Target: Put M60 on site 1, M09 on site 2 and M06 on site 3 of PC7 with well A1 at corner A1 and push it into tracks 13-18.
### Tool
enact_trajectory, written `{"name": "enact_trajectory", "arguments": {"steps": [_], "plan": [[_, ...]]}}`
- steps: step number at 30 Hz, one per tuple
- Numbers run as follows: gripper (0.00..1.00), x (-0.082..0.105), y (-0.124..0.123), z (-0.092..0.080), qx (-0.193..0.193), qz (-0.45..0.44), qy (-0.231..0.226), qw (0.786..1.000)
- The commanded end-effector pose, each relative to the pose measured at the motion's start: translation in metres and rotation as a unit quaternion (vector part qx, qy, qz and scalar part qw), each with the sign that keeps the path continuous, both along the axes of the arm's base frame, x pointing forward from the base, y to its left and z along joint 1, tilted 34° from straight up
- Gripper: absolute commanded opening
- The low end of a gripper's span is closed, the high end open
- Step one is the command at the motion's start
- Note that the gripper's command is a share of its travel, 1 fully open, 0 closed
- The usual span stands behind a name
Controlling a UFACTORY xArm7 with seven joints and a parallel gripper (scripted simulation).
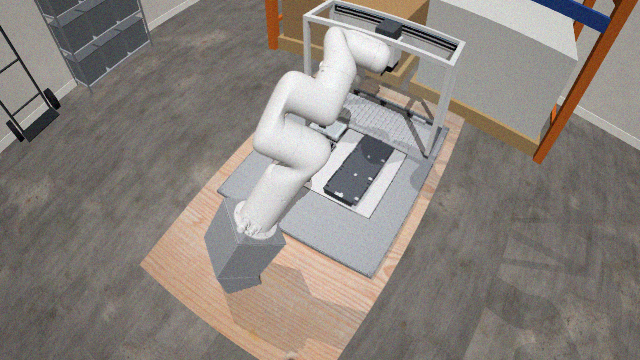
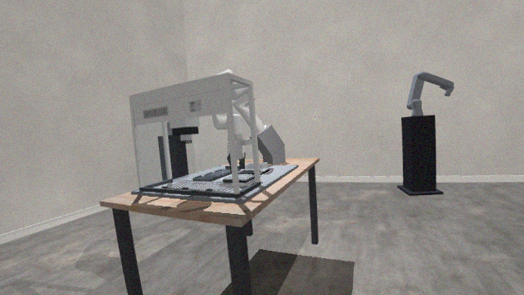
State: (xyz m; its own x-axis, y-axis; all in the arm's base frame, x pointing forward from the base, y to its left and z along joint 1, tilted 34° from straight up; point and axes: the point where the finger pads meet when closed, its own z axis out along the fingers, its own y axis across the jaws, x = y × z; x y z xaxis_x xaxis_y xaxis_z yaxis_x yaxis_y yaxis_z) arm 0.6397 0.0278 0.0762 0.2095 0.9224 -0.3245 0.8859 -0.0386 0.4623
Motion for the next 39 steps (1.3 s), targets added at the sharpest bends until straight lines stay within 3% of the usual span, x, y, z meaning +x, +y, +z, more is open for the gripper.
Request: {"name": "enact_trajectory", "arguments": {"steps": [1,39], "plan": [[1.00,0.004,-0.001,-0.004,0.001,0.001,-0.002,1.000],[1.00,0.011,-0.007,-0.017,0.001,0.001,-0.002,1.000]]}}
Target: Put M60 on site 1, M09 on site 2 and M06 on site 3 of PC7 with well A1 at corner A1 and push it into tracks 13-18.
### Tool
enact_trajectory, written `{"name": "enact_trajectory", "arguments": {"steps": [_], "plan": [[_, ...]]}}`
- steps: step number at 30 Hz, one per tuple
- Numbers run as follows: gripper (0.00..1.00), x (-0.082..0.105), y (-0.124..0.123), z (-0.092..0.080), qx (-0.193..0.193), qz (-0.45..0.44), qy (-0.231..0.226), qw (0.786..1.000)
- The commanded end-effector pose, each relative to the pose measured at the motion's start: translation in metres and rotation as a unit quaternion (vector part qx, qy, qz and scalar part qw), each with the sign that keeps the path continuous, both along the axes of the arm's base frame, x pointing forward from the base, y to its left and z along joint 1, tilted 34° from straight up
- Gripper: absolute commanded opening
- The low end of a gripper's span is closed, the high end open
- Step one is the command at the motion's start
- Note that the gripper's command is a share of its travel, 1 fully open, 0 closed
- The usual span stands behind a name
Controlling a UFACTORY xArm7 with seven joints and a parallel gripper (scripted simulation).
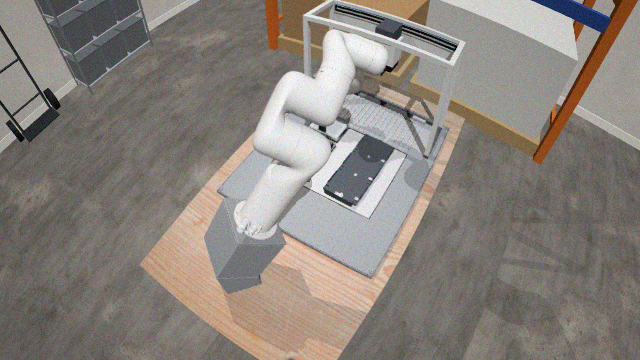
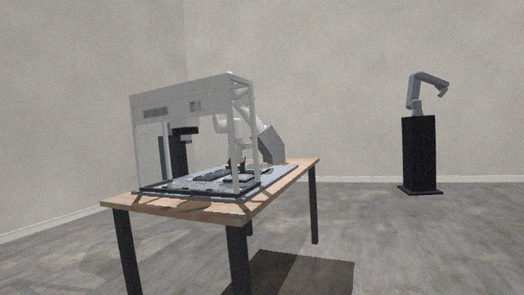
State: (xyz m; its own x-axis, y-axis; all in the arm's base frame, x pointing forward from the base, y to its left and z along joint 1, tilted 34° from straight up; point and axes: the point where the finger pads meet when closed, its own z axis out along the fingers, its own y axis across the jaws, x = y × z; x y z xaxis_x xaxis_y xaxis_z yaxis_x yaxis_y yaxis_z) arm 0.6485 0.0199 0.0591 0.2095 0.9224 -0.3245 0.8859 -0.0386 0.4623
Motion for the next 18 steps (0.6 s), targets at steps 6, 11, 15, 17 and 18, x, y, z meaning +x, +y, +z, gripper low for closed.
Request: {"name": "enact_trajectory", "arguments": {"steps": [6,11,15,17,18], "plan": [[1.00,0.0037,-0.0007,-0.0034,0.001,0.001,-0.002,1.000],[1.00,0.0051,-0.0020,-0.0062,0.001,0.001,-0.002,1.000],[1.00,0.0053,-0.0022,-0.0067,0.001,0.001,-0.002,1.000],[1.00,0.0054,-0.0022,-0.0067,0.001,0.001,-0.002,1.000],[1.00,0.0054,-0.0022,-0.0067,0.001,0.001,-0.002,1.000]]}}
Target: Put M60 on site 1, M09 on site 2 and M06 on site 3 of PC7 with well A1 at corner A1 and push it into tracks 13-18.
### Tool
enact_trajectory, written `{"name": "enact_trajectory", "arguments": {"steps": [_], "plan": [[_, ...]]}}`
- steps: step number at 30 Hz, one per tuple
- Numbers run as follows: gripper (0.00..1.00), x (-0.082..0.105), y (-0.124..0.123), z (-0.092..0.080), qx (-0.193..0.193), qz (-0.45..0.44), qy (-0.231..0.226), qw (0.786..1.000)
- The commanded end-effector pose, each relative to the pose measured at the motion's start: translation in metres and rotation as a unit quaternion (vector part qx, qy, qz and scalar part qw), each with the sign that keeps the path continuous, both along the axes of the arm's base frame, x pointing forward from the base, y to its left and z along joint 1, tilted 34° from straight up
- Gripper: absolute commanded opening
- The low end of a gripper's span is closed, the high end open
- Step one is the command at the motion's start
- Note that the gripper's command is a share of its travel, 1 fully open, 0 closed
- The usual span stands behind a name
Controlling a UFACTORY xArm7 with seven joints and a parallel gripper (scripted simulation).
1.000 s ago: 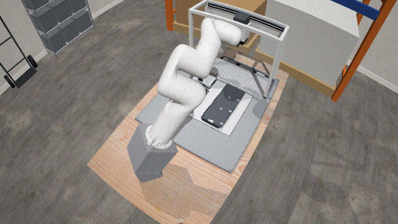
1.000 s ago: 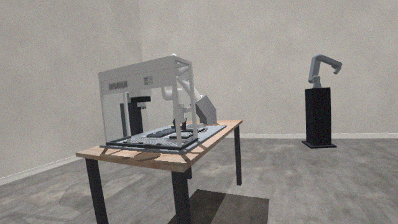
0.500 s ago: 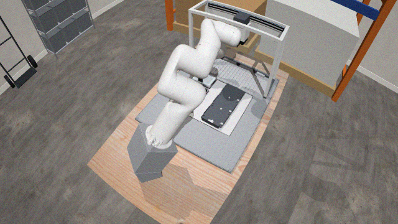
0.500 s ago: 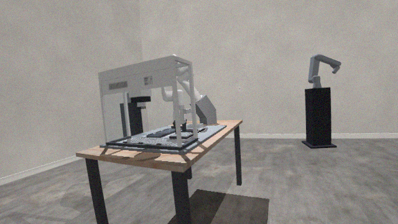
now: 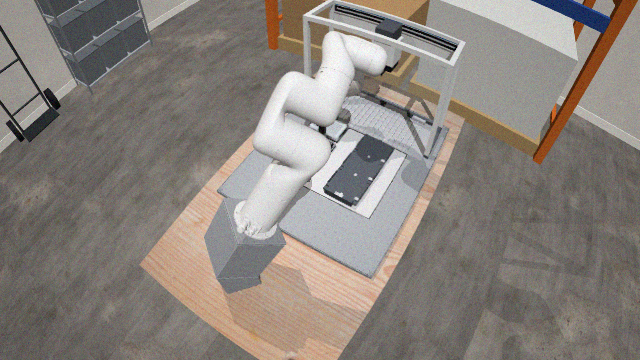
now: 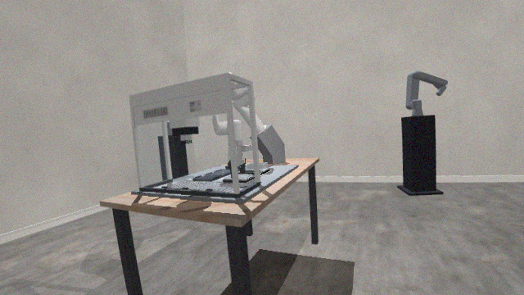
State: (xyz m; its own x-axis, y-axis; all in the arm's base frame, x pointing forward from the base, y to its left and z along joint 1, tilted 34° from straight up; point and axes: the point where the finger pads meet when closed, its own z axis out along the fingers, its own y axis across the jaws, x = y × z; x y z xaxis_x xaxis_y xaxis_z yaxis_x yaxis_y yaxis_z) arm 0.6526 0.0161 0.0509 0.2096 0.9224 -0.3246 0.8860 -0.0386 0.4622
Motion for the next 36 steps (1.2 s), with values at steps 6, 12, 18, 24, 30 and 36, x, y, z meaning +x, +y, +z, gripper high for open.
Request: {"name": "enact_trajectory", "arguments": {"steps": [6,12,18,24,30,36], "plan": [[1.00,0.0013,0.0016,0.0015,0.001,0.001,-0.002,1.000],[1.00,0.0013,0.0017,0.0016,0.001,0.001,-0.002,1.000],[0.00,0.0011,0.0019,0.0021,0.001,0.001,-0.002,1.000],[0.00,0.0011,0.0019,0.0021,0.001,0.001,-0.002,1.000],[0.00,0.0011,0.0018,0.0020,0.001,0.001,-0.002,1.000],[0.00,0.0011,0.0018,0.0020,0.001,0.001,-0.002,1.000]]}}
